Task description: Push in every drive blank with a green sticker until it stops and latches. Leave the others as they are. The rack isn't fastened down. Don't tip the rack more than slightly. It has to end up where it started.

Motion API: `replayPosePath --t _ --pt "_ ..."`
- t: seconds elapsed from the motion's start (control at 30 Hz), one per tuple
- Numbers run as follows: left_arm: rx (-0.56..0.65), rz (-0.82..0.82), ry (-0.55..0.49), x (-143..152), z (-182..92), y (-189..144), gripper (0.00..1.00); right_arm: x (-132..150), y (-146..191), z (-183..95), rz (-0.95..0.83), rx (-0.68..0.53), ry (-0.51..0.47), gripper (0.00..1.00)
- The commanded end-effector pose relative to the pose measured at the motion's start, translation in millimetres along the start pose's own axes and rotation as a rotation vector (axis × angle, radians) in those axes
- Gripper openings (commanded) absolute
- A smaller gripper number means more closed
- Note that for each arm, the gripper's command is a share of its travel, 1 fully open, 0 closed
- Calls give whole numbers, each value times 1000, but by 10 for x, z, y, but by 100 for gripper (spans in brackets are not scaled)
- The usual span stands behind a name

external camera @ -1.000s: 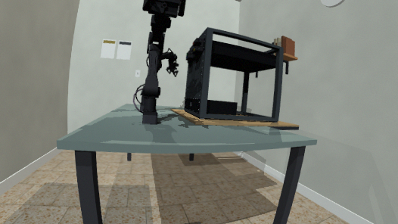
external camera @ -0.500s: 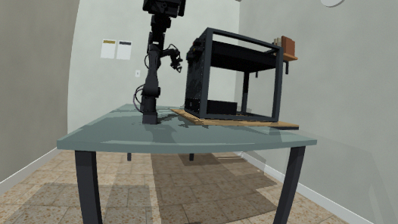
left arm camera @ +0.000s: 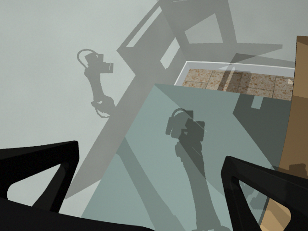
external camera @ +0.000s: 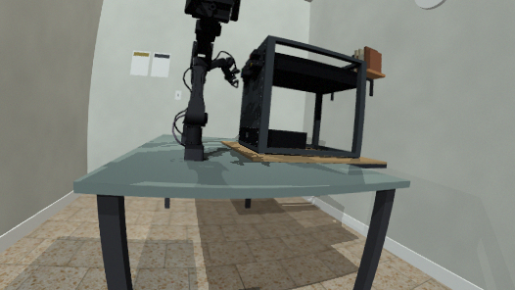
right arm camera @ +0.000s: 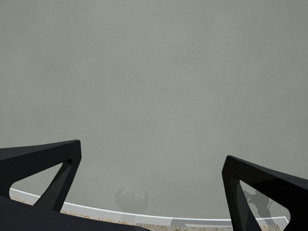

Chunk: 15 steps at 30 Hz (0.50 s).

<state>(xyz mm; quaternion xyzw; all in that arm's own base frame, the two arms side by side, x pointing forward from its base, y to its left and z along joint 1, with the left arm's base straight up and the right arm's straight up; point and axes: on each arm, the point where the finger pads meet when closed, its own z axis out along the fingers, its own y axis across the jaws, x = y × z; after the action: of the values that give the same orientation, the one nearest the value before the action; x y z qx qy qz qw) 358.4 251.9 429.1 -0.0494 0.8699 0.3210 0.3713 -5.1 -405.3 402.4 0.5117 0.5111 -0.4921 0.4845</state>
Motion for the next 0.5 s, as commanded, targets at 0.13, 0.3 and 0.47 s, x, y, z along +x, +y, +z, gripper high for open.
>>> replayPosePath --t 0.13,0.3,0.47 --pt "-38 58 -170 -375 -516 -44 100 -131 31 -81 7 -1 -46 100" --pt "-34 80 -213 -461 -653 -108 100 -131 31 -81 7 -1 -46 100" --pt "-28 112 -286 -589 -889 -203 100 -131 31 -81 7 -1 -46 100"
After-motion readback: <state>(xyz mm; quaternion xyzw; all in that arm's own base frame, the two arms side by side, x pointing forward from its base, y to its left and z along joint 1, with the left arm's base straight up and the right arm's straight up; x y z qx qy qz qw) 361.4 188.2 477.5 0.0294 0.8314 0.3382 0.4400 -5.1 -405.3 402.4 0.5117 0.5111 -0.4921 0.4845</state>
